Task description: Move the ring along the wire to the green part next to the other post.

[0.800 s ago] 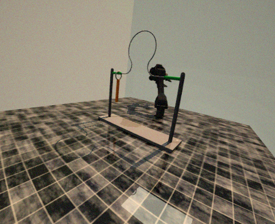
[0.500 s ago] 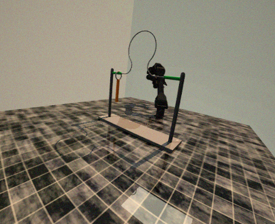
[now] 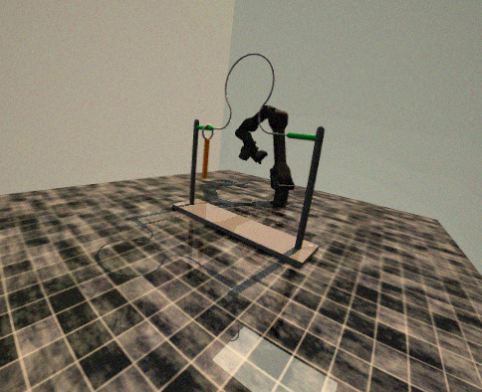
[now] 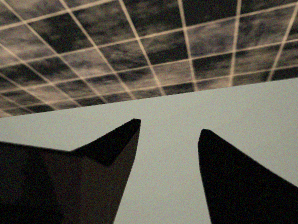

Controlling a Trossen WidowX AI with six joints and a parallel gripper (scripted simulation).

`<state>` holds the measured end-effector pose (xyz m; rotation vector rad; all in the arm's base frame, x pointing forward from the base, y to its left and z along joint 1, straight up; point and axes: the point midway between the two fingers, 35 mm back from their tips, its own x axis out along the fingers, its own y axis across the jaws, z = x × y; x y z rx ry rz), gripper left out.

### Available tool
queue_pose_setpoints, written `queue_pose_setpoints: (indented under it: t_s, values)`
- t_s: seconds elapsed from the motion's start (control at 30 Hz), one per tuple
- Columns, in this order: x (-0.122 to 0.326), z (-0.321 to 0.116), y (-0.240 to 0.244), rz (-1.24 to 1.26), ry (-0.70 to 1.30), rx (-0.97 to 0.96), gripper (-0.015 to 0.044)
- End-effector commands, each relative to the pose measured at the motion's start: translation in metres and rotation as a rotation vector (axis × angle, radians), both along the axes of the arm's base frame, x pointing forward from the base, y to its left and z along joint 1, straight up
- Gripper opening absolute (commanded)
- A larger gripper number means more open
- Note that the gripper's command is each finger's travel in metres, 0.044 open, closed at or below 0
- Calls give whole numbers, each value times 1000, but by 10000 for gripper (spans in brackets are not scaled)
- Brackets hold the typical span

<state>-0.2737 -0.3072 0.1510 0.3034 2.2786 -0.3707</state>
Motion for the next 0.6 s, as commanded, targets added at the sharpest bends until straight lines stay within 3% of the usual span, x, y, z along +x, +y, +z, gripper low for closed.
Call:
queue_pose_setpoints:
  t_s: [0.0, 0.3, 0.57]
  values:
    - [34, -17, -23, 23, -72, -163, 160]
    - [133, -50, -64, 67, -354, -540, 160]
    - [230, -66, -72, 100, -697, -764, 160]
